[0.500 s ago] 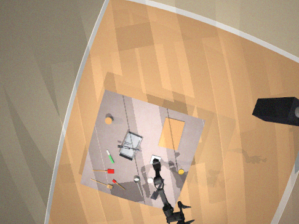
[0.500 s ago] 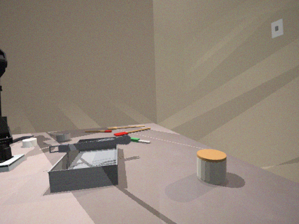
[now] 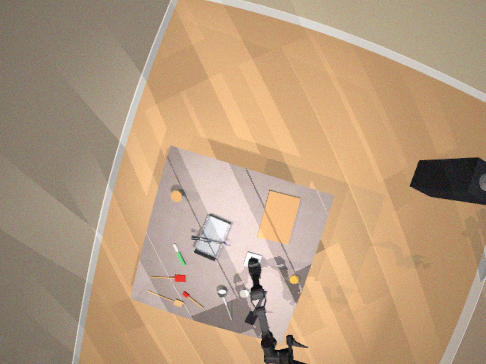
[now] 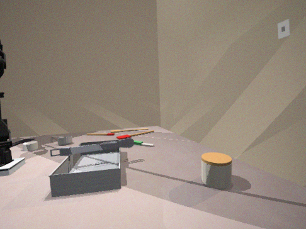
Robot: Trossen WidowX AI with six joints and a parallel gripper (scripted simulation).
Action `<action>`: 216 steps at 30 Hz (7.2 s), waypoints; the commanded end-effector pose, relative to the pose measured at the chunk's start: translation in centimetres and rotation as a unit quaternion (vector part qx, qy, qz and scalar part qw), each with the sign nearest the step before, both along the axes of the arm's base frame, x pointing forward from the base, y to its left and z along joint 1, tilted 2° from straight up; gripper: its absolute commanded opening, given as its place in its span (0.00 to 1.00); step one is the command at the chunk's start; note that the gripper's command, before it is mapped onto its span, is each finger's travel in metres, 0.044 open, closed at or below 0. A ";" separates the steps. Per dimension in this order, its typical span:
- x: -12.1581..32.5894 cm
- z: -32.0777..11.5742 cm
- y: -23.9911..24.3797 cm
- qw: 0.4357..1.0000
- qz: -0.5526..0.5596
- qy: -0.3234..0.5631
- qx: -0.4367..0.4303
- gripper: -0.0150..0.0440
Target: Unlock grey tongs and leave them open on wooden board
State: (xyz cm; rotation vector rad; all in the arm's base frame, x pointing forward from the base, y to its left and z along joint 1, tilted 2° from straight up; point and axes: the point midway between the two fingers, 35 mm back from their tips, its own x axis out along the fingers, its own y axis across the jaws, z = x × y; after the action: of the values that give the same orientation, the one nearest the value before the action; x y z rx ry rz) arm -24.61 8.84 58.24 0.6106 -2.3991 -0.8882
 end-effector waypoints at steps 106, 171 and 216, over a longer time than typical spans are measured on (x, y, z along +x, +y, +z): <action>63.8 -47.2 -11.5 0.320 0.497 0.026 0.806 1.00; 64.0 -53.8 -11.4 0.318 0.497 0.026 0.807 0.49; 63.9 -41.2 -11.6 0.320 0.496 0.026 0.806 0.00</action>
State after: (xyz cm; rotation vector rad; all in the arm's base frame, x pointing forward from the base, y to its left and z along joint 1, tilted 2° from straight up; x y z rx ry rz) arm 39.35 -2.74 16.68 2.1009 0.2981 -2.0861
